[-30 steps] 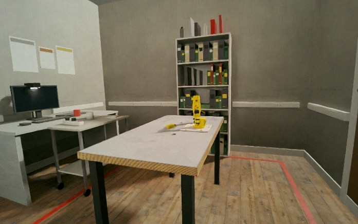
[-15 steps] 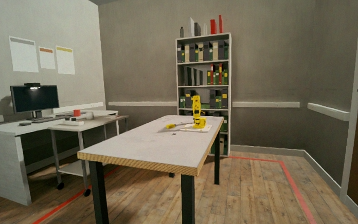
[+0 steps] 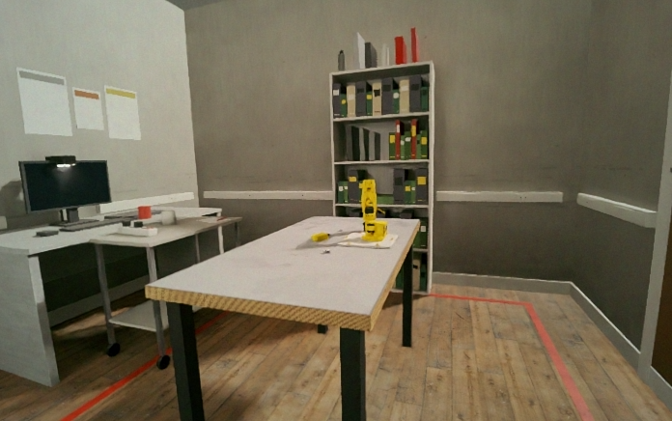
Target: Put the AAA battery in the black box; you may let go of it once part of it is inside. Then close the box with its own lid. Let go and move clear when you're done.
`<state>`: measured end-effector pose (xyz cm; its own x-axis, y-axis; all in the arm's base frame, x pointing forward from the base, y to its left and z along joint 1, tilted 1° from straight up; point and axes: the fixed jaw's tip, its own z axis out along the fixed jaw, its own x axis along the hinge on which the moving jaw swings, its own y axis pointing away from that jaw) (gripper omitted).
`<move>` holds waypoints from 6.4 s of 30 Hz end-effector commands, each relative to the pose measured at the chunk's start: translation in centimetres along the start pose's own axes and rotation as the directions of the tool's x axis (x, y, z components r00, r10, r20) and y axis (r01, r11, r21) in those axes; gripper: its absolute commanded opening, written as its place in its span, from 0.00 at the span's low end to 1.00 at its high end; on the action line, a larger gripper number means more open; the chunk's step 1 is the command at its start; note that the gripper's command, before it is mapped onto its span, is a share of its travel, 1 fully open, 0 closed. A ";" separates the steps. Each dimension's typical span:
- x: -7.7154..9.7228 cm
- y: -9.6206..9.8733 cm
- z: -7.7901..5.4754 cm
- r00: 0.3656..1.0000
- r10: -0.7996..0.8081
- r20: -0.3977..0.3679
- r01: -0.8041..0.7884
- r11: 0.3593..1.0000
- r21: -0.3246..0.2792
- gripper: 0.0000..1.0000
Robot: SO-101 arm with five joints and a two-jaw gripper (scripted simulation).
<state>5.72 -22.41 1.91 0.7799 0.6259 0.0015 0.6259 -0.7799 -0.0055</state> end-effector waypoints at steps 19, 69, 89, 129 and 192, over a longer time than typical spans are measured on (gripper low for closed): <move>0.1 0.2 -0.9 1.000 -0.012 0.002 0.012 1.000 -0.007 0.23; 0.3 -0.1 -0.3 1.000 -0.015 -0.008 0.015 1.000 0.015 0.23; 0.3 -0.1 0.5 1.000 -0.015 -0.008 0.015 1.000 0.015 0.23; 0.3 -0.1 0.9 1.000 -0.015 -0.008 0.015 1.000 0.015 0.23; 0.3 -0.1 1.2 1.000 -0.015 -0.008 0.015 1.000 0.015 0.23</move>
<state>5.79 -22.67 1.21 0.7798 0.6261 -0.0020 0.6261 -0.7798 0.0021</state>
